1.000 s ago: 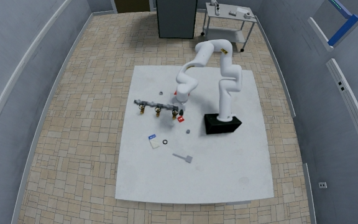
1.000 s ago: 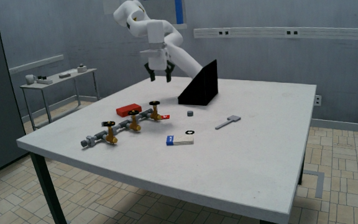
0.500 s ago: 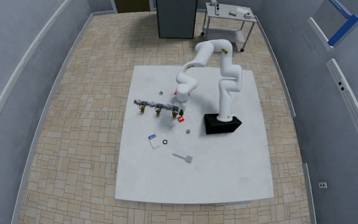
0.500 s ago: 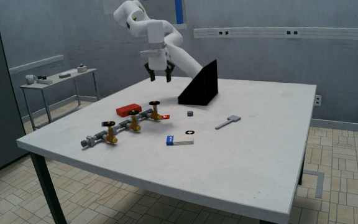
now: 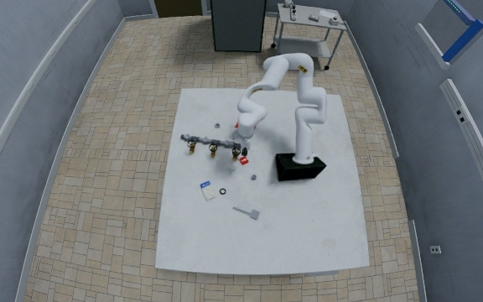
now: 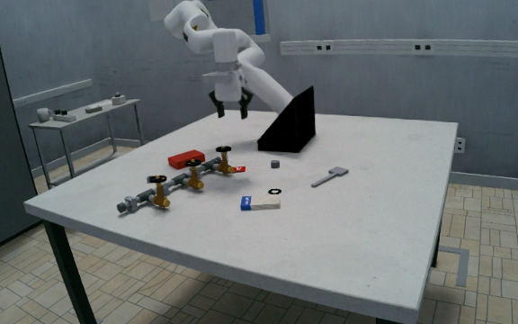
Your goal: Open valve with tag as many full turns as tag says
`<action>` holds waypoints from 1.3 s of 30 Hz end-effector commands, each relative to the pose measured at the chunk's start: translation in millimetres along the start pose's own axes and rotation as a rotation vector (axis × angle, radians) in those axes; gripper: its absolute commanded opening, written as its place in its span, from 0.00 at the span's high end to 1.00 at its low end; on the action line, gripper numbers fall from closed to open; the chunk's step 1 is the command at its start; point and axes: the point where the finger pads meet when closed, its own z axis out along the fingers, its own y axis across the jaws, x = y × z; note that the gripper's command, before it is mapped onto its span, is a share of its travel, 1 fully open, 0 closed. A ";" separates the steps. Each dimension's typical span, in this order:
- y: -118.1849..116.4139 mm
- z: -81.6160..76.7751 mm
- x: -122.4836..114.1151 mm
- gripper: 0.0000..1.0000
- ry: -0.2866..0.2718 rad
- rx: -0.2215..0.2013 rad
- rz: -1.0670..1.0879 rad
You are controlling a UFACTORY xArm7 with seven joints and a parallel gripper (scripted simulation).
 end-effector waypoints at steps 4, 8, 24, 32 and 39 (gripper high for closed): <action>-1.1 -1.7 1.2 0.00 0.004 0.003 -0.001; -1.1 -1.7 1.2 0.00 0.004 0.003 -0.001; 3.3 7.9 11.1 0.00 0.019 0.014 0.316; 9.7 22.9 24.7 0.00 0.038 0.030 0.762; 16.5 38.9 39.2 0.00 0.050 0.043 1.174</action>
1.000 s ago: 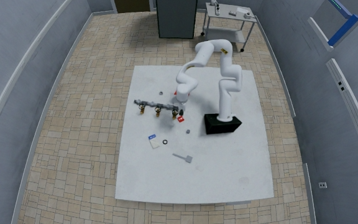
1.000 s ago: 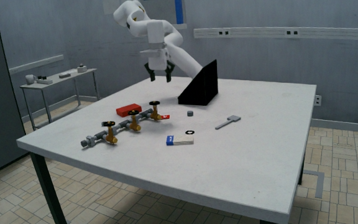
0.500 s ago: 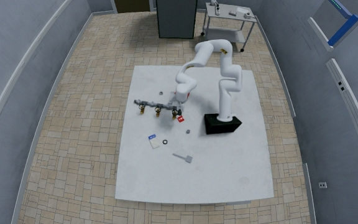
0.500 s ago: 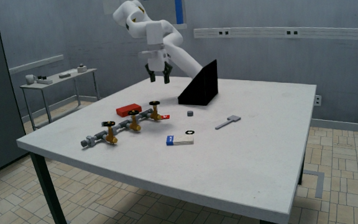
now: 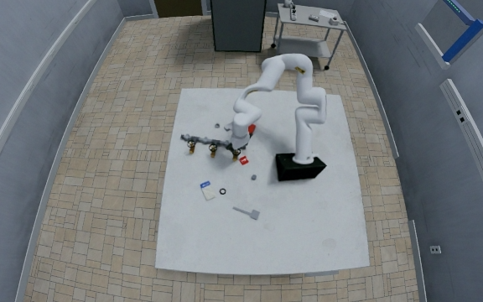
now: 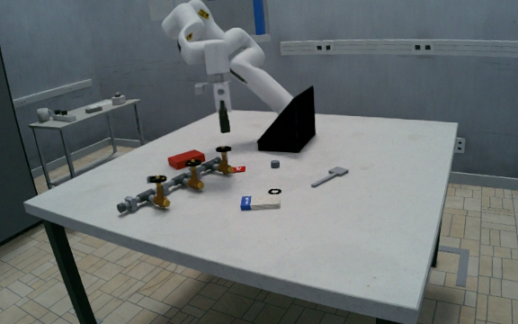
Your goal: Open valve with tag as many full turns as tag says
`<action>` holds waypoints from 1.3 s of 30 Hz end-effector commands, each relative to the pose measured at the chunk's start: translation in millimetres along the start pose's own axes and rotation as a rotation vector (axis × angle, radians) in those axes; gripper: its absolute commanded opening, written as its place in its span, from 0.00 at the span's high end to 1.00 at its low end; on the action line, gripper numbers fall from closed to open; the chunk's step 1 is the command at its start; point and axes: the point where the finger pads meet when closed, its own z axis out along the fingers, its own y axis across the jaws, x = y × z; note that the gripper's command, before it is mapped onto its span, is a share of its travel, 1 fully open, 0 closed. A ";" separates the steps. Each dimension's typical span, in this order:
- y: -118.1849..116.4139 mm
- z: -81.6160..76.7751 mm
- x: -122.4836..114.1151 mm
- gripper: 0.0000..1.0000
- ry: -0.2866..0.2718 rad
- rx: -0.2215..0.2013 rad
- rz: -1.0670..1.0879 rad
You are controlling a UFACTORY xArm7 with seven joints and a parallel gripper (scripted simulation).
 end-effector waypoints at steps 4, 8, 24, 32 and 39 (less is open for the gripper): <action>-8.4 10.7 9.5 0.00 0.043 0.040 0.452; -8.8 11.7 10.4 0.00 0.048 0.045 0.514; -9.1 18.1 11.0 0.00 0.049 0.045 0.524; -9.5 33.8 11.6 0.00 0.049 0.045 0.524; -9.8 48.7 12.3 0.00 0.049 0.045 0.524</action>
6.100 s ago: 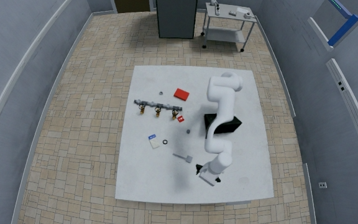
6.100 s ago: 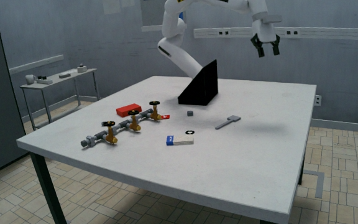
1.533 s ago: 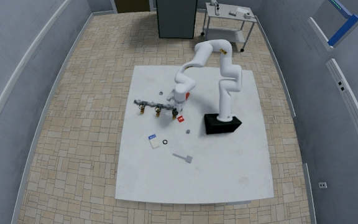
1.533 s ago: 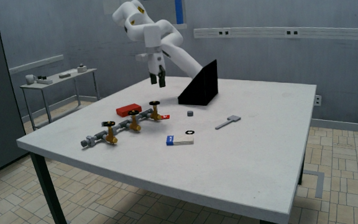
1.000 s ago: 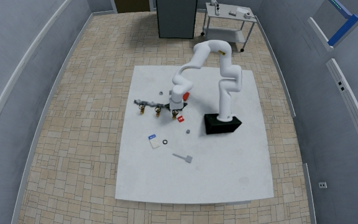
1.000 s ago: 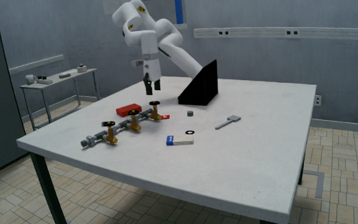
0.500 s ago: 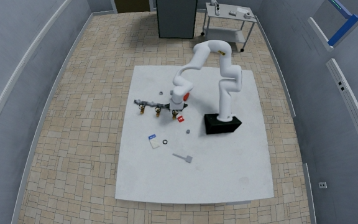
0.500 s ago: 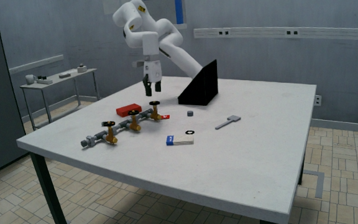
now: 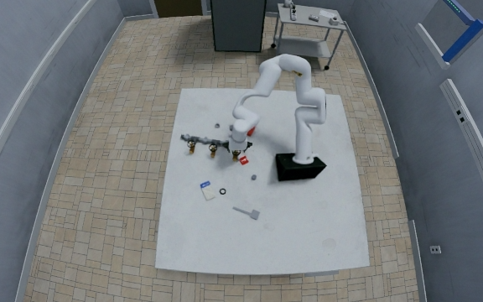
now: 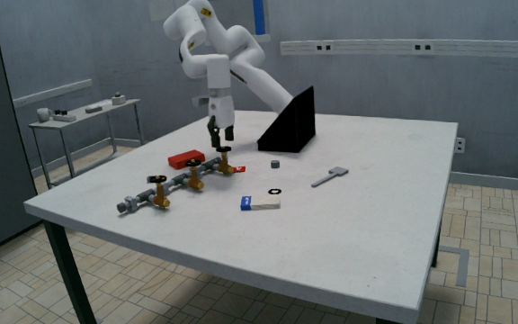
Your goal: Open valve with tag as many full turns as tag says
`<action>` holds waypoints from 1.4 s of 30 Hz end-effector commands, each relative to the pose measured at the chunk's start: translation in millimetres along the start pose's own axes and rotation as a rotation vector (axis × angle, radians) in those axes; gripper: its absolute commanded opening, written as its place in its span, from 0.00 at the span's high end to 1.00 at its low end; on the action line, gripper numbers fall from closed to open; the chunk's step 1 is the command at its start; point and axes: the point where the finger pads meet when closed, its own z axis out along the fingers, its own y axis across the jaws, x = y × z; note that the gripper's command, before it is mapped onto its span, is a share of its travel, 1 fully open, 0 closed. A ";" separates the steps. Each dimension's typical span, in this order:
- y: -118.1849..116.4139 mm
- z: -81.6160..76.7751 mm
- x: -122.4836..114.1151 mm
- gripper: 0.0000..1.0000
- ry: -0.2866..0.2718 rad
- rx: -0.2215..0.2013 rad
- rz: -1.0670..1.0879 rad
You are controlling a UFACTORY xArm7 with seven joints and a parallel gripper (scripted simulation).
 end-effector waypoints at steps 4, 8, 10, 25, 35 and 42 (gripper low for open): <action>-2.0 8.8 -1.5 0.00 -0.002 0.005 -0.001; -1.9 16.7 -1.5 0.00 -0.002 0.005 -0.001; -1.9 19.8 -1.6 0.00 -0.002 0.005 -0.001; -1.8 25.7 -1.6 1.00 -0.002 0.005 -0.001; -1.8 25.7 -1.6 1.00 -0.002 0.005 -0.001; -1.8 25.7 -1.6 1.00 -0.002 0.005 -0.001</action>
